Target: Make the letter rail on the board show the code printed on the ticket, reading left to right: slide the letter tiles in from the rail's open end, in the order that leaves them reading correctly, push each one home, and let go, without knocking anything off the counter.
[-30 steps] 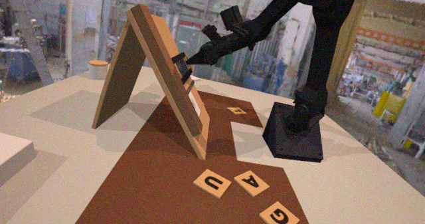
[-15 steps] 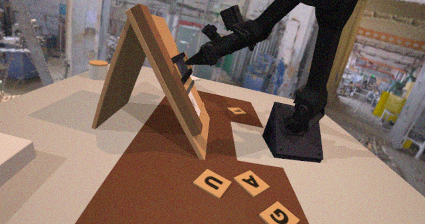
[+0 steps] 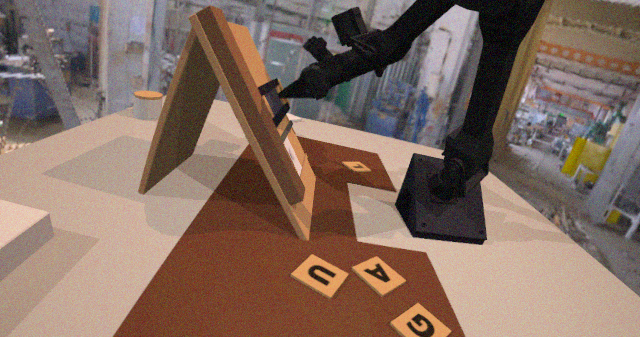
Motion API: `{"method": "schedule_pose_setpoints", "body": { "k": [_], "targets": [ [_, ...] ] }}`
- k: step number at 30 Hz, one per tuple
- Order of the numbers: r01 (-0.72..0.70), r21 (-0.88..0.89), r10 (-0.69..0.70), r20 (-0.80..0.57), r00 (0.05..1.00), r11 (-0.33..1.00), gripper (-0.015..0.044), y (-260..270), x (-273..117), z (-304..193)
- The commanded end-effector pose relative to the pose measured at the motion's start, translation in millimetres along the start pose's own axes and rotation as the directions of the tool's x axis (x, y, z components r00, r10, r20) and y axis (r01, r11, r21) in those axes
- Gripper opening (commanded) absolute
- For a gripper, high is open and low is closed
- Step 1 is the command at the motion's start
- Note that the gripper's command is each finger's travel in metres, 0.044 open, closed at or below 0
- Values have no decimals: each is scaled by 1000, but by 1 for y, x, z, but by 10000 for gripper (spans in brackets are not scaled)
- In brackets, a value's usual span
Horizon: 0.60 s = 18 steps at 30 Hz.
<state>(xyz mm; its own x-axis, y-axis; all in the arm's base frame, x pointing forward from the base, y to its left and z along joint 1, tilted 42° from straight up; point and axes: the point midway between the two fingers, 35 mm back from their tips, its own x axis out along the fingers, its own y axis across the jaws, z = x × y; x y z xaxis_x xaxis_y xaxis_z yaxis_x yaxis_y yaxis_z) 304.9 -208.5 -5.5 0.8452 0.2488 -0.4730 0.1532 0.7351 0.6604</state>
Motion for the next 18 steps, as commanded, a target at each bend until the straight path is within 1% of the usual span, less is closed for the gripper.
{"method": "schedule_pose_setpoints", "body": {
  "k": [1,18],
  "targets": [
    [3,2,-3,1,1000,1000,0,2,0,0],
    [3,3,-3,1,1000,1000,0,11,0,0]
  ]
}}
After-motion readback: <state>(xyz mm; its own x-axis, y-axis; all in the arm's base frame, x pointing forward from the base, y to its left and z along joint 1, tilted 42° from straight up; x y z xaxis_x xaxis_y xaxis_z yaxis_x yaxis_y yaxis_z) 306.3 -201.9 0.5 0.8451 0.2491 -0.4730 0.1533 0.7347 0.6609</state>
